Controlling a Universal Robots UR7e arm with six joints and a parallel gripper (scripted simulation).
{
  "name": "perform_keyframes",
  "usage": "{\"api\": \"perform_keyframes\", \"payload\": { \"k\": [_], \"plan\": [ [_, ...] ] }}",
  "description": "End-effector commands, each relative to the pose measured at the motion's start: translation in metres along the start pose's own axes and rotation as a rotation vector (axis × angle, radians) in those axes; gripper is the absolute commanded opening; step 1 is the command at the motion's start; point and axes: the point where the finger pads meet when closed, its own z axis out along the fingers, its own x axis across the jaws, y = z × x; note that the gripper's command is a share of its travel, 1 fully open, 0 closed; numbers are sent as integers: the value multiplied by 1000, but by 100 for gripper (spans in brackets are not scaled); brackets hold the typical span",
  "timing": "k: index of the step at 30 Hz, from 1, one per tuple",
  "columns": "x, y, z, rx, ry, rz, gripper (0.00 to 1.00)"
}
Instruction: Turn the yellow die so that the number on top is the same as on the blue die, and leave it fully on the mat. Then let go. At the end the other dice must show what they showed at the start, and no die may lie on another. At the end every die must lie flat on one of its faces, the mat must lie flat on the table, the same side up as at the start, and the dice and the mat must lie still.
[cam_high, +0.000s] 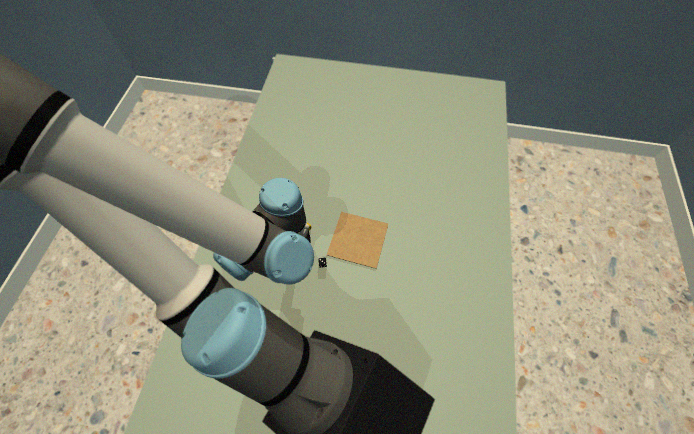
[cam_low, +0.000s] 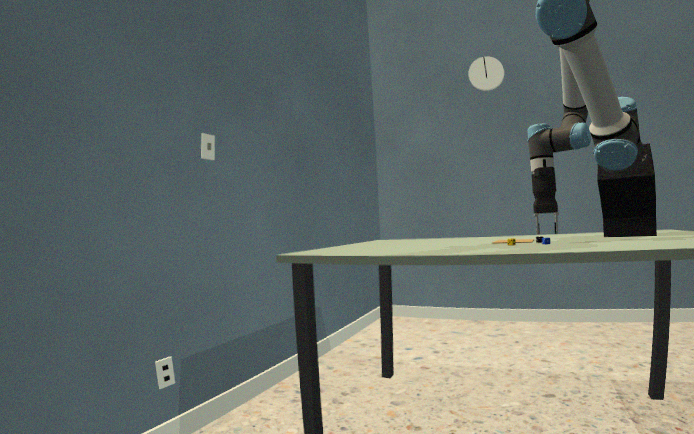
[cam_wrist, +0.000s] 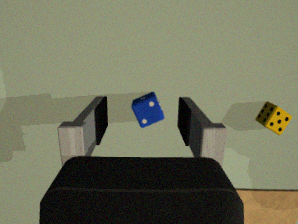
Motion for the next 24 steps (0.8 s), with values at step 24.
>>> {"api": "perform_keyframes", "payload": {
  "k": [24],
  "plan": [
    [0,0,-14,0,1,0,100]
  ]
}}
